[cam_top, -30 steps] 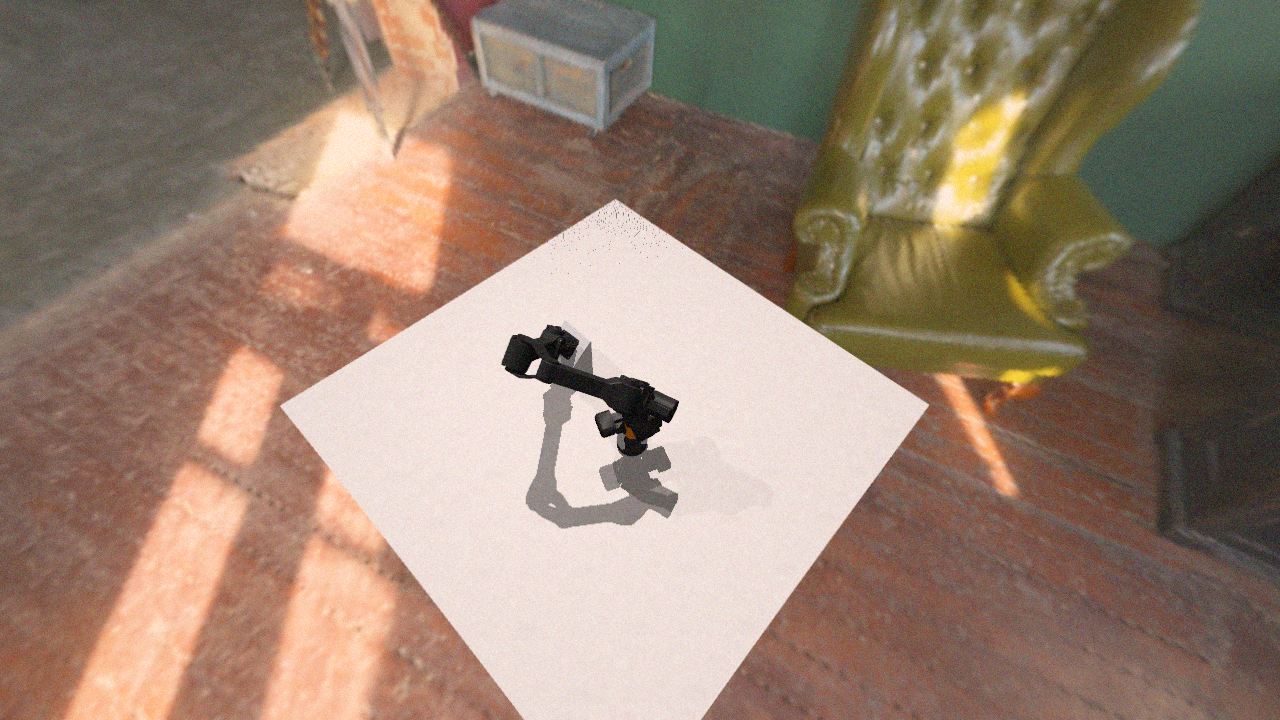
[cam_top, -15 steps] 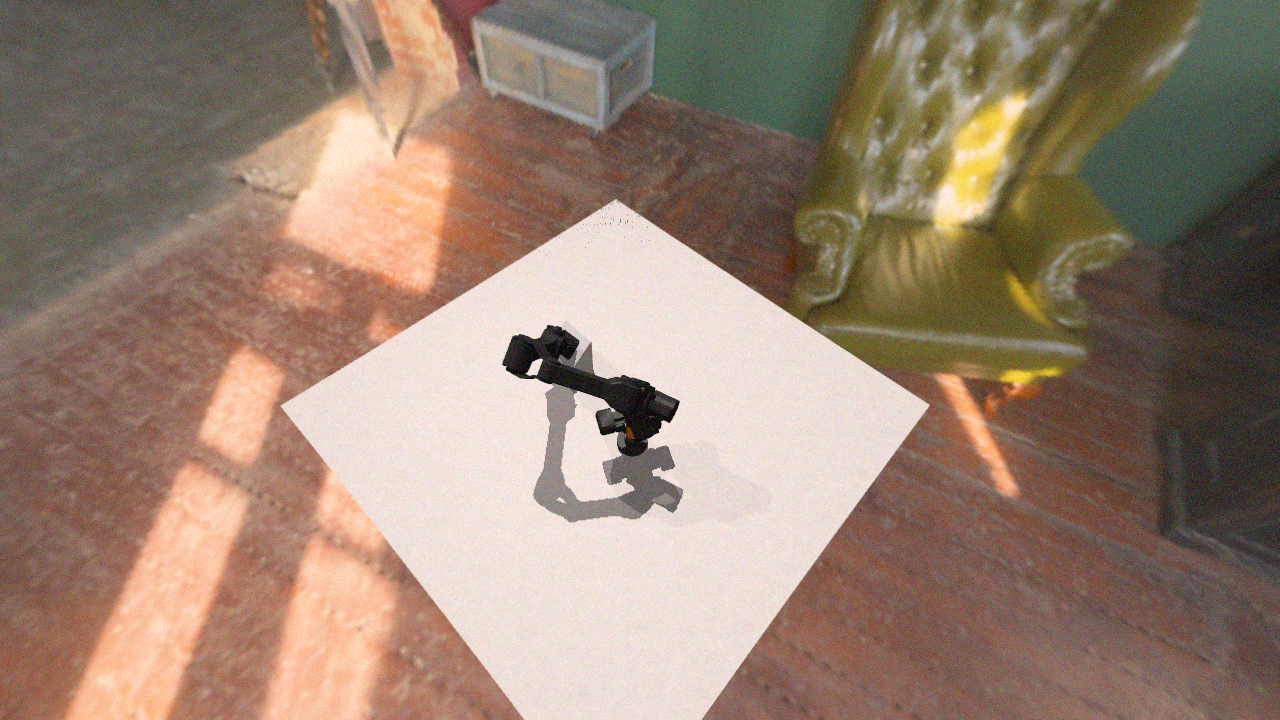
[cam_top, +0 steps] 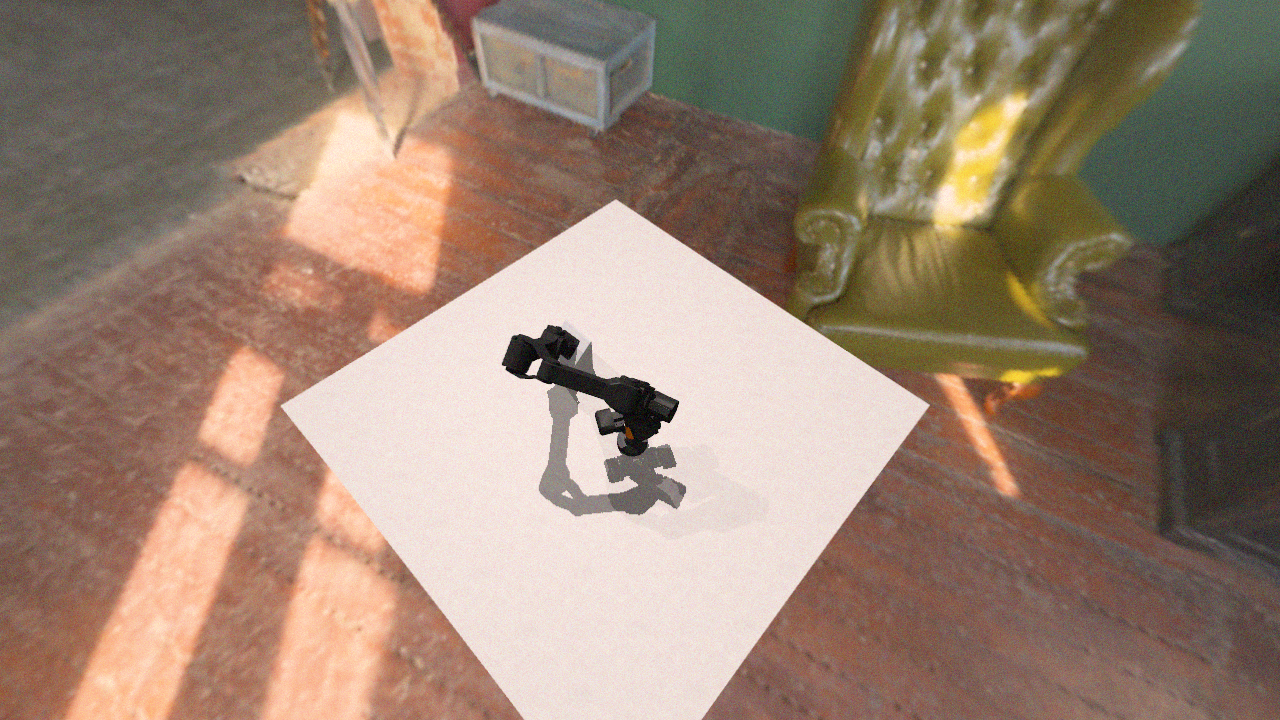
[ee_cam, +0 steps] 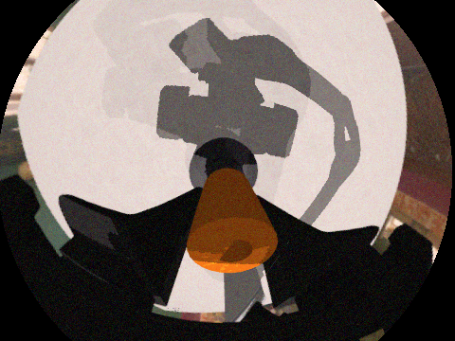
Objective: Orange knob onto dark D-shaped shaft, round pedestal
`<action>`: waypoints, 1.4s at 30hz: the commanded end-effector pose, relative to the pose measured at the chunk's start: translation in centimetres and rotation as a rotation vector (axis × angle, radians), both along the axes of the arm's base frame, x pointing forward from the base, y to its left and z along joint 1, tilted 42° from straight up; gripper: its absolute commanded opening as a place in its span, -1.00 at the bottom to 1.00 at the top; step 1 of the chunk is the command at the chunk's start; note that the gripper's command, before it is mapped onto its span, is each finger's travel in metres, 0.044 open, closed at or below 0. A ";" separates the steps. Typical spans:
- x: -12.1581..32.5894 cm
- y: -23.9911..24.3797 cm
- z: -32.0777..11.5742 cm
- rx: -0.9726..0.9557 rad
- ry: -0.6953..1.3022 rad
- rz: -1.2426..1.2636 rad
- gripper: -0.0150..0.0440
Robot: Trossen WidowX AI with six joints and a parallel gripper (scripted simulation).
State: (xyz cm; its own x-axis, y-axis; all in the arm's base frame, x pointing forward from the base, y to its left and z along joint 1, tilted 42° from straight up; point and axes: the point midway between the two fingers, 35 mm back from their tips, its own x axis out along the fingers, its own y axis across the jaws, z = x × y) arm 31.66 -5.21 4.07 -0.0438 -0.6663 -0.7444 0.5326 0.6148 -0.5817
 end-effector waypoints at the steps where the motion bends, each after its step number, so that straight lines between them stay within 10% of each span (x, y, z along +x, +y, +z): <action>1: 0.2 0.1 0.3 -0.003 -0.024 -0.017 -0.49; 42: 0.2 0.2 0.1 -0.019 -0.285 -0.309 -0.49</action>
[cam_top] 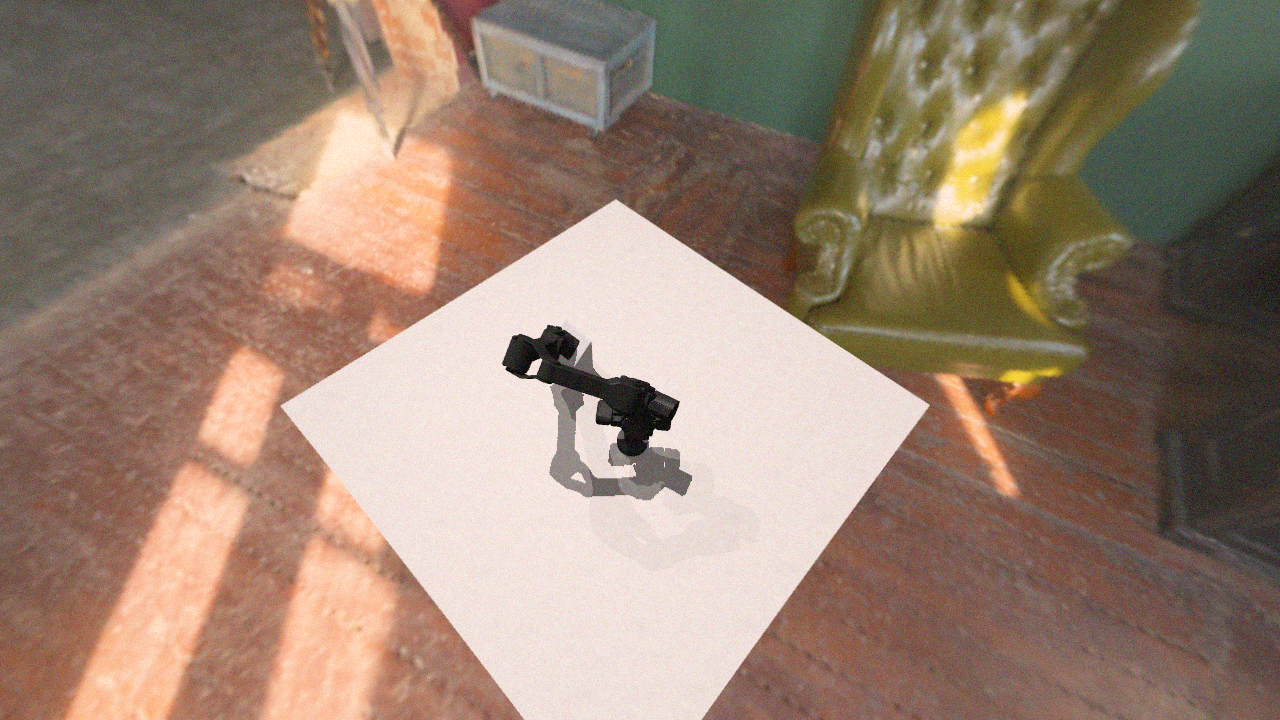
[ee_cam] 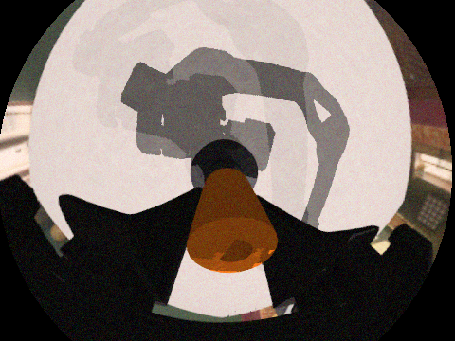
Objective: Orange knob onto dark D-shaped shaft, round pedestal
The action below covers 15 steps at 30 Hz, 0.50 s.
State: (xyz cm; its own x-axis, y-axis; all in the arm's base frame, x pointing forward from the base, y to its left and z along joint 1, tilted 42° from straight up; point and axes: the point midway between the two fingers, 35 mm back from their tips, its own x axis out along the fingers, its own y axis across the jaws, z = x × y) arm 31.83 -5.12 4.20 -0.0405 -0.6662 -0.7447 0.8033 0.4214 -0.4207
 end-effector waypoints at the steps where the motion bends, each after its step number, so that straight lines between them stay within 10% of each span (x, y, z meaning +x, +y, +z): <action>1: 0.1 0.1 -0.1 -0.004 -0.035 -0.035 -0.49; 15: -0.1 -0.2 -0.4 -0.005 -0.035 -0.035 -0.49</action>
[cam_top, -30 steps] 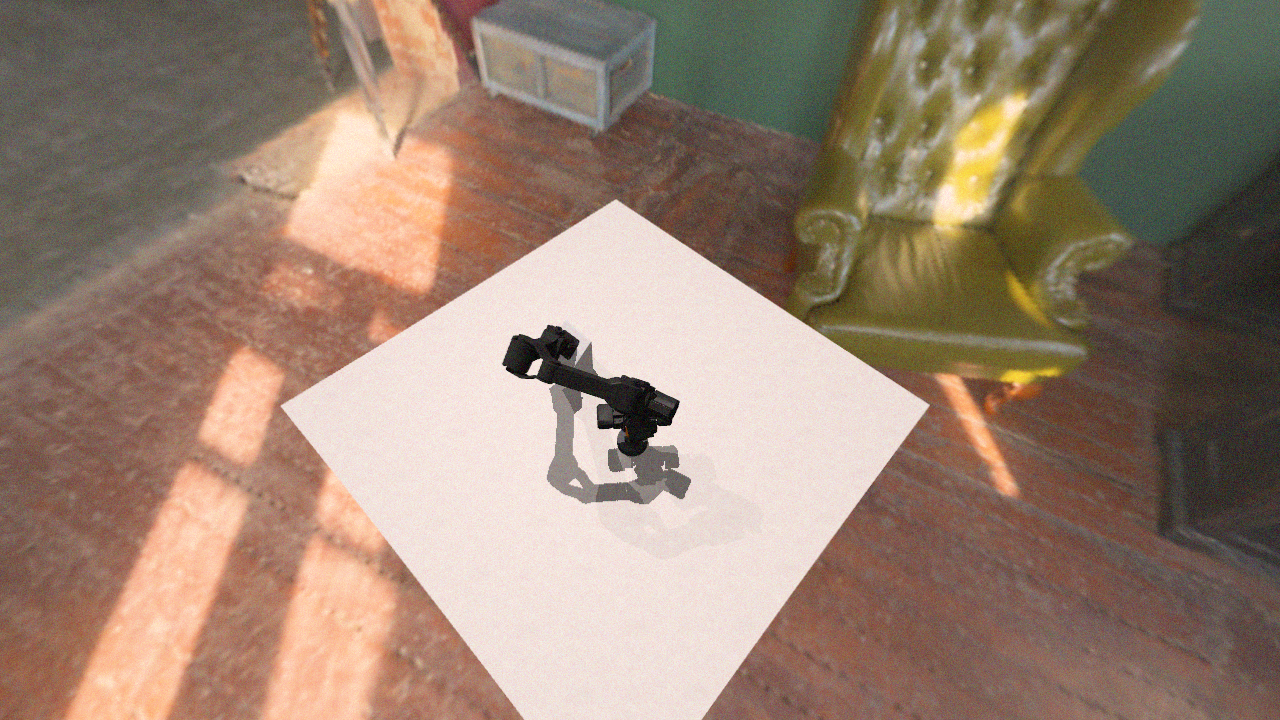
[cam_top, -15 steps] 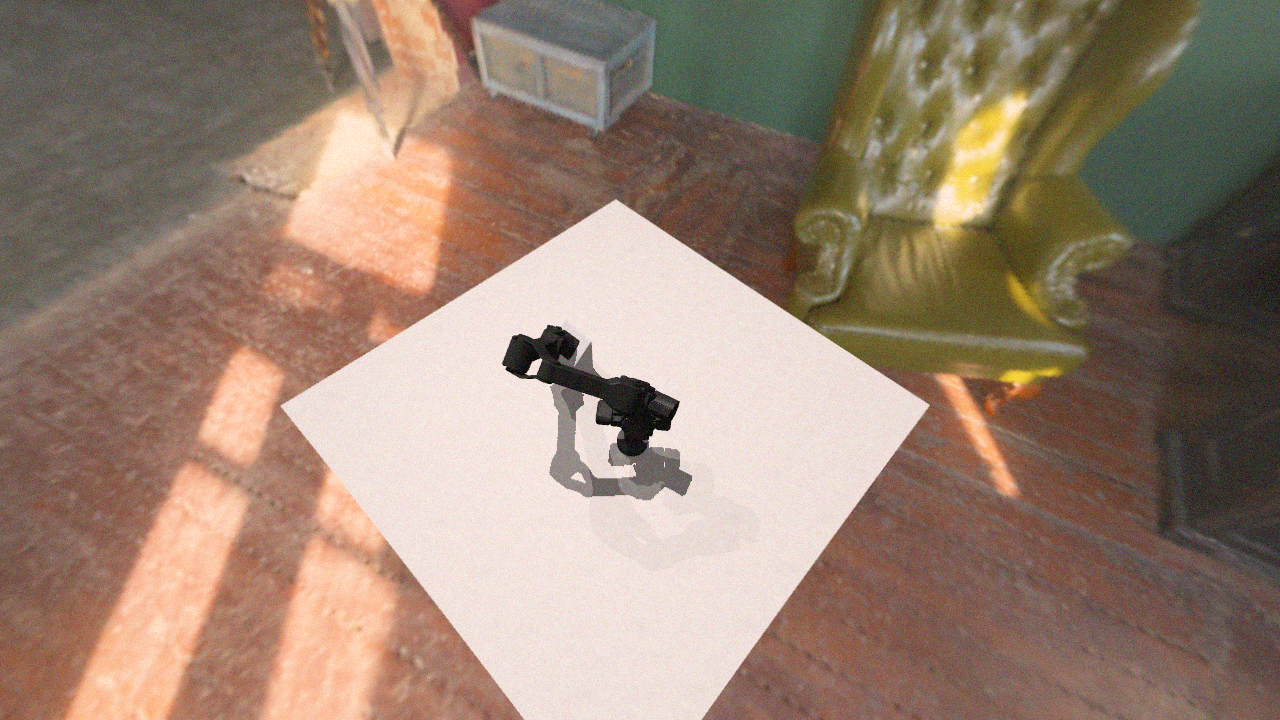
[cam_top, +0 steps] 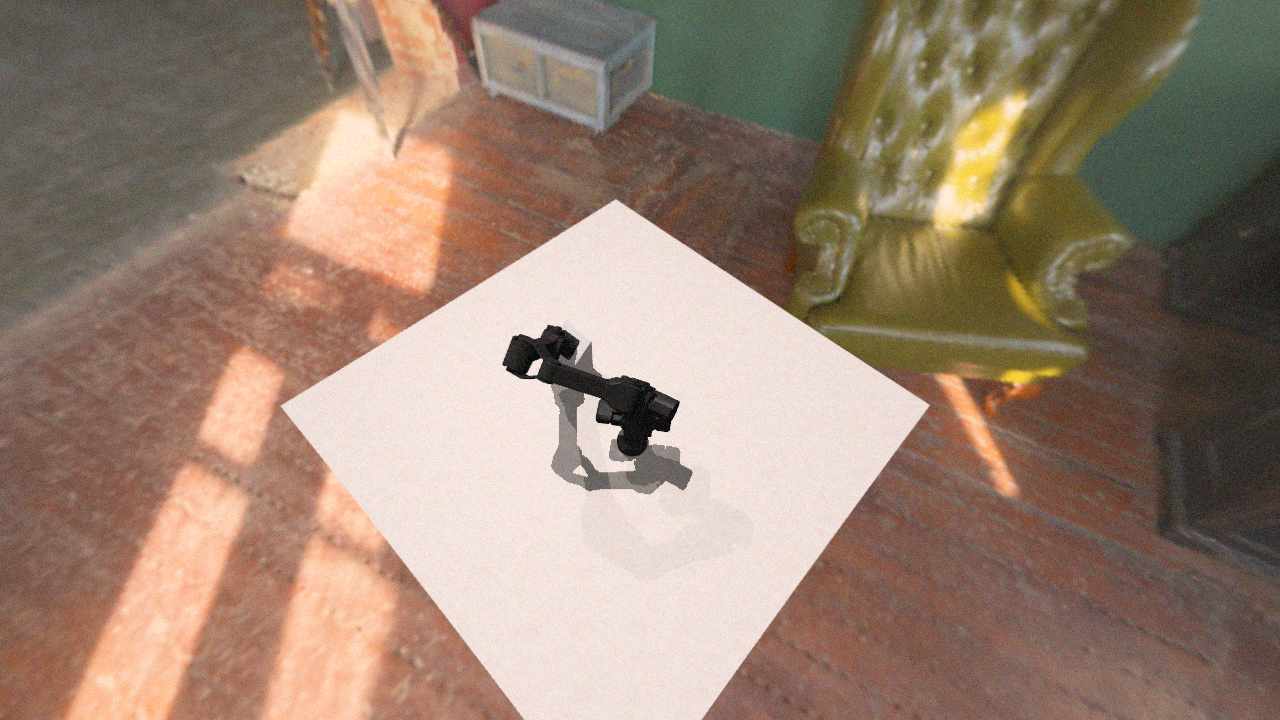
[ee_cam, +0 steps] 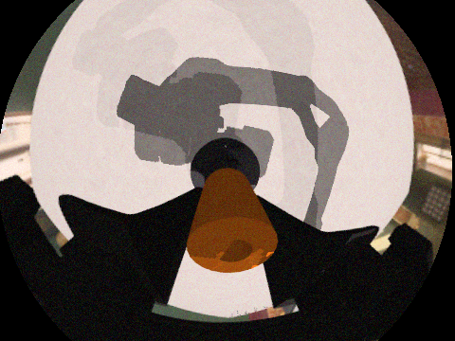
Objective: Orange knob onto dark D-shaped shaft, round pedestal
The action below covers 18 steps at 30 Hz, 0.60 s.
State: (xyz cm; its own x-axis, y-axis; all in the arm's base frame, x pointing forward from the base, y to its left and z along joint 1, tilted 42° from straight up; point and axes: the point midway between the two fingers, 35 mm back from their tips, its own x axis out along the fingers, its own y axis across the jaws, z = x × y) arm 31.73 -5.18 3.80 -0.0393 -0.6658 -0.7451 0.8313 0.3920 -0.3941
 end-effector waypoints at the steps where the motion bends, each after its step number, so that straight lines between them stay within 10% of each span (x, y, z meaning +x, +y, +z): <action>1: 0.0 -0.1 0.0 -0.003 -0.002 0.001 -0.49; 18: 0.0 -0.1 0.0 -0.003 0.010 0.014 -0.49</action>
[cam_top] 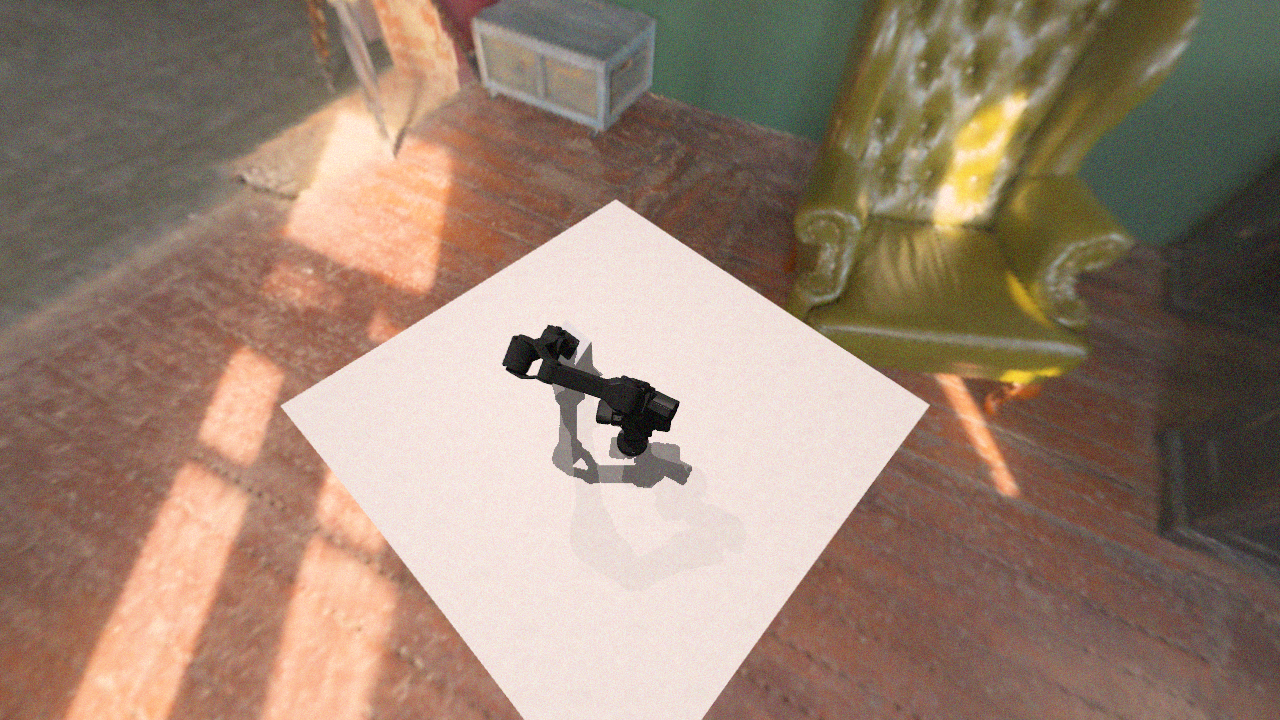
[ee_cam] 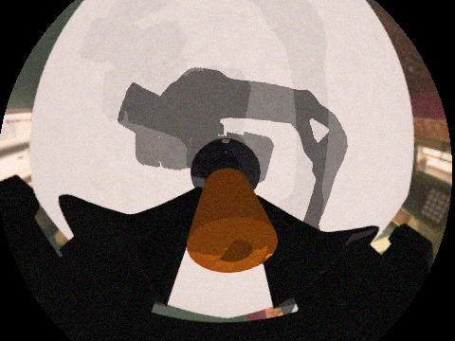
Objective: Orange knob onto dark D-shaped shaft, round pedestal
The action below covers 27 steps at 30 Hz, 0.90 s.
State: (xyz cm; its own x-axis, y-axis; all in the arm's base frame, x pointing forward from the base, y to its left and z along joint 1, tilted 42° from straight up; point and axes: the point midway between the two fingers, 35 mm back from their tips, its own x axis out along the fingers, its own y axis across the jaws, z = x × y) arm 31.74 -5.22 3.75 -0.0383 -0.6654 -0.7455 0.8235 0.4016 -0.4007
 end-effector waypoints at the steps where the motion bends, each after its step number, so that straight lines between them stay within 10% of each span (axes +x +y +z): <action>1: 0.0 -0.1 0.0 -0.004 0.001 0.003 -0.49; 27: 0.0 0.3 0.7 -0.004 -0.010 -0.010 -0.49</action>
State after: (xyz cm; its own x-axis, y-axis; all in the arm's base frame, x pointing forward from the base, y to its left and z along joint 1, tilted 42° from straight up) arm 31.61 -5.16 3.98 -0.0454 -0.6669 -0.7438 0.8263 0.3934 -0.4031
